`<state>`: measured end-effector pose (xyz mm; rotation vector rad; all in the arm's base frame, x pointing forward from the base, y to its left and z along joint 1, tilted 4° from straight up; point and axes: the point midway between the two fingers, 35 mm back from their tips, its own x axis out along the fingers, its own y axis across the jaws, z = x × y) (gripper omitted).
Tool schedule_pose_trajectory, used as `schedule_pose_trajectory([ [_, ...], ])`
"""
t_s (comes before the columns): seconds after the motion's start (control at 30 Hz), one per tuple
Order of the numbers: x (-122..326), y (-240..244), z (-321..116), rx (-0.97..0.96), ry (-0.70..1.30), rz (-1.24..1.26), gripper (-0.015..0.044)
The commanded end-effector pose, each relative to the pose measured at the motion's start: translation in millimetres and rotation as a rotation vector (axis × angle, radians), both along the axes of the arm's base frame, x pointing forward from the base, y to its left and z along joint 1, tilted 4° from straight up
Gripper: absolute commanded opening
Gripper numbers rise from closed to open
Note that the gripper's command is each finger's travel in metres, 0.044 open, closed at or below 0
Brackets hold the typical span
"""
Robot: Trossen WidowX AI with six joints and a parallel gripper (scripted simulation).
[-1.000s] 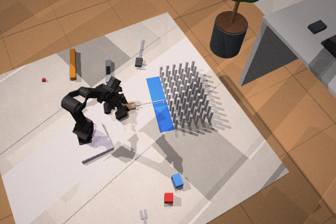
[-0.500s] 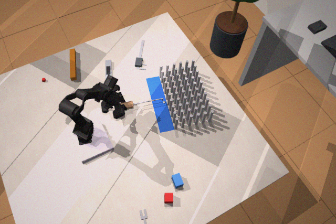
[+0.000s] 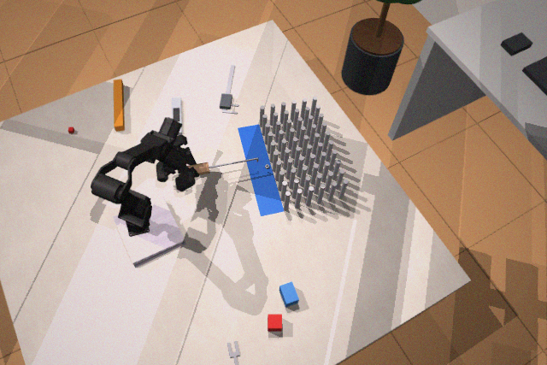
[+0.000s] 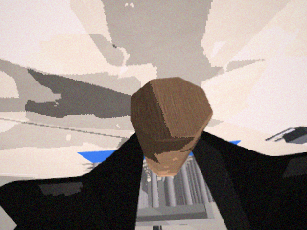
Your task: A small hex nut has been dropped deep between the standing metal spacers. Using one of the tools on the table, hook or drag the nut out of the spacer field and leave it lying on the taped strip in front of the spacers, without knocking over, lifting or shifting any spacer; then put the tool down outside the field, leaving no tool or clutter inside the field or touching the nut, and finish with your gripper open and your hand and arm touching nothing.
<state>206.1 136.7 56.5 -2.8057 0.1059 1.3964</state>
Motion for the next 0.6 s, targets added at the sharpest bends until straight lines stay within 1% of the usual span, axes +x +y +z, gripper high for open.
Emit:
schedule_pose_trajectory([
  [0.0, 4.2, 5.0, 21.7, 0.019, -0.022, -0.007, 0.0],
  [0.57, -3.2, 1.0, 106.9, 0.019, -0.022, -0.007, 0.0],
])
